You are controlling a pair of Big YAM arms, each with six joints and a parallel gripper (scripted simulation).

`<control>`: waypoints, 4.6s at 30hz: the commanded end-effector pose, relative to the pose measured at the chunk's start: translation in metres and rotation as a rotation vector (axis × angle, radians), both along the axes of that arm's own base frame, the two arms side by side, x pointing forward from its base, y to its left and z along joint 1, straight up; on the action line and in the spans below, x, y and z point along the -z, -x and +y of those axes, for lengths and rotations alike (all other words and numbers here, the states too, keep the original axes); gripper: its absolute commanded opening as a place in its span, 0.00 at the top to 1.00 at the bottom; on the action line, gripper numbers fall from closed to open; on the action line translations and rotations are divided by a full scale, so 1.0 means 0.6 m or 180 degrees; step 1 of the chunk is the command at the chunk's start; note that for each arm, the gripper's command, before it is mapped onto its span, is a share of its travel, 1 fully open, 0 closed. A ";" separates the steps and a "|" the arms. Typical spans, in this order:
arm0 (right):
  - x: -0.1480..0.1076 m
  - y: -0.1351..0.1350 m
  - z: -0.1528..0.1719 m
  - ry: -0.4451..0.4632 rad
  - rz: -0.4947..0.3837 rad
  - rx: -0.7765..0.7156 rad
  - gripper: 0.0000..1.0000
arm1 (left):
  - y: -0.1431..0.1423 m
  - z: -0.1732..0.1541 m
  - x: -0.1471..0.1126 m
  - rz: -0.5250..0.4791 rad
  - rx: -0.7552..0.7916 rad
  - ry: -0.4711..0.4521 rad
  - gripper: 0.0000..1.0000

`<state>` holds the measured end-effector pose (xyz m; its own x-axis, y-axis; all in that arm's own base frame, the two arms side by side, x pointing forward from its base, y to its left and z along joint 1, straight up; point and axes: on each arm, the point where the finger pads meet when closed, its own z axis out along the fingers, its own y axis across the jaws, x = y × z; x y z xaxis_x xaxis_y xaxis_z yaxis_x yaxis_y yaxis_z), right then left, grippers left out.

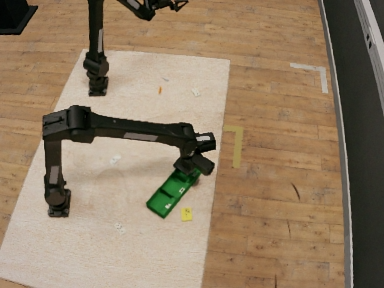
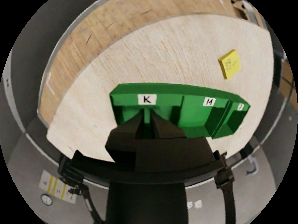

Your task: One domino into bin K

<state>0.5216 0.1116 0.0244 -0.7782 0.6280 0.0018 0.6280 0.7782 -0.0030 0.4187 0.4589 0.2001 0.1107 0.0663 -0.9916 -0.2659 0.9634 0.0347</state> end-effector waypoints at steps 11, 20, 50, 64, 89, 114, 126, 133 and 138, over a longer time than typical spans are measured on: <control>-0.021 -0.024 0.004 -0.0027 -0.0119 0.0008 0.91 | 0.010 0.015 -0.014 -0.0029 -0.0051 -0.0048 0.00; -0.021 -0.024 0.004 -0.0027 -0.0119 0.0008 0.91 | 0.010 0.015 -0.014 -0.0029 -0.0051 -0.0048 0.00; -0.042 -0.015 -0.005 -0.0019 -0.0072 0.0038 0.91 | 0.010 0.015 -0.014 -0.0029 -0.0051 -0.0048 0.00; -0.105 -0.040 0.000 -0.0054 -0.0238 0.0038 0.91 | 0.010 0.015 -0.014 -0.0029 -0.0051 -0.0048 0.00; -0.300 -0.026 -0.003 -0.0056 -0.0251 0.0037 0.91 | 0.010 0.015 -0.014 -0.0029 -0.0051 -0.0048 0.00; -0.317 0.046 -0.052 -0.0032 -0.0111 0.0713 0.61 | 0.010 0.015 -0.014 -0.0029 -0.0051 -0.0048 0.00; -0.260 0.144 -0.133 -0.0029 -0.0126 0.1120 0.61 | 0.010 0.015 -0.014 -0.0029 -0.0051 -0.0048 0.00; -0.220 0.213 -0.190 -0.0019 -0.0121 0.1078 0.61 | 0.010 0.015 -0.014 -0.0029 -0.0051 -0.0048 0.00; -0.192 0.262 -0.231 -0.0014 -0.0118 0.1078 0.61 | 0.010 0.015 -0.014 -0.0029 -0.0051 -0.0048 0.00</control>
<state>0.3663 -0.0130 0.1375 -0.5020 0.8648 0.0049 0.8648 0.5021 -0.0090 0.4187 0.4589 0.2001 0.1107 0.0663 -0.9916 -0.2659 0.9634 0.0347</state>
